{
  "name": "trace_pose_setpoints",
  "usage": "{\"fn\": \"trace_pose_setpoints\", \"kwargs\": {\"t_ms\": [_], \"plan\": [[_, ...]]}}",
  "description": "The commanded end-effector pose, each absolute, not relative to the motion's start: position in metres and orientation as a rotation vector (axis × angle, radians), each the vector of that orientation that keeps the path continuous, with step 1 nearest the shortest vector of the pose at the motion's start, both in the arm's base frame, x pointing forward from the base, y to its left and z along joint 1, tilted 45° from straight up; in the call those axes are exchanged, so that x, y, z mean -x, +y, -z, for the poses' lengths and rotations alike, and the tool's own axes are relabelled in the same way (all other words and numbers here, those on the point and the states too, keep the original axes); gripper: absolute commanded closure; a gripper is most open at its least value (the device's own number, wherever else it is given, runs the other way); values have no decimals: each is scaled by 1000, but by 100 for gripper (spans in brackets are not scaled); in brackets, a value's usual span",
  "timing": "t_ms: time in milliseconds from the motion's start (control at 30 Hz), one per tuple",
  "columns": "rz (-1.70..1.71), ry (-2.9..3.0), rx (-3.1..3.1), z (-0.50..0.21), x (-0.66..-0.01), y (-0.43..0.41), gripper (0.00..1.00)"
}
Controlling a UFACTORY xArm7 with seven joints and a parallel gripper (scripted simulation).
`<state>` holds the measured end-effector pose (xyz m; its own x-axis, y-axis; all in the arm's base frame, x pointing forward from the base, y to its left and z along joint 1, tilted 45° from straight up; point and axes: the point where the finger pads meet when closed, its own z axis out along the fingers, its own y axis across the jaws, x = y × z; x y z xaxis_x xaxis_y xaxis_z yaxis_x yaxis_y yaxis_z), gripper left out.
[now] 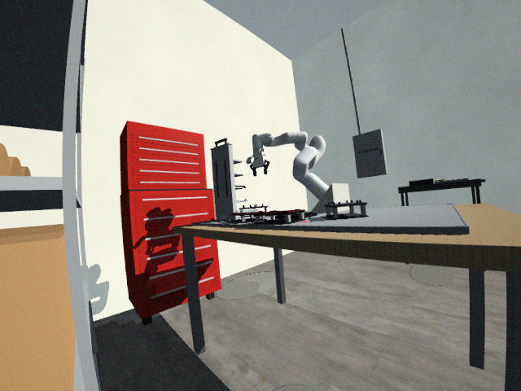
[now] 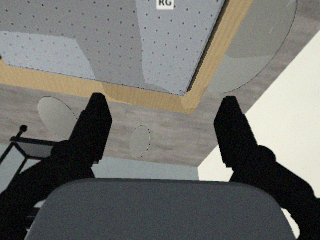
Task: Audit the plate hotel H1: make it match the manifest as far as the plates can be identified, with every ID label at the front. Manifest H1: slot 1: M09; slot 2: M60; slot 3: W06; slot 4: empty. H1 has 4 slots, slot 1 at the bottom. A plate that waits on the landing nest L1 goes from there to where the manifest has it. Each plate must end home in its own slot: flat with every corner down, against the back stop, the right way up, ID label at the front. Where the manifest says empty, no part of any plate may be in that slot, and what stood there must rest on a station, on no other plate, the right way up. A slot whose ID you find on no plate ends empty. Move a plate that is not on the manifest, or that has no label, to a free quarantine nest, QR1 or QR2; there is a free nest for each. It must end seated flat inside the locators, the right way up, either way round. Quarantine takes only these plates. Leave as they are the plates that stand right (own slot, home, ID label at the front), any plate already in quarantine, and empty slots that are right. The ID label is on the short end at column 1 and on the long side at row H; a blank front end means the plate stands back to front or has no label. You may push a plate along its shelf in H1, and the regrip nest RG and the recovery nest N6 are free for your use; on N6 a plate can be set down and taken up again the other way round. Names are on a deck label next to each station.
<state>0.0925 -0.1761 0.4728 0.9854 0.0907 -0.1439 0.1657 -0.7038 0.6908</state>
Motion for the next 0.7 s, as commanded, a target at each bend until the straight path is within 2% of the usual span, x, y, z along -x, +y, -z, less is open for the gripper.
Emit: {"fn": "trace_pose_setpoints", "kwargs": {"t_ms": [0, 667], "plan": [[125, 178, -2352, -469, -93, -180, 0], [125, 178, -2352, -448, -91, -202, 0]]}}
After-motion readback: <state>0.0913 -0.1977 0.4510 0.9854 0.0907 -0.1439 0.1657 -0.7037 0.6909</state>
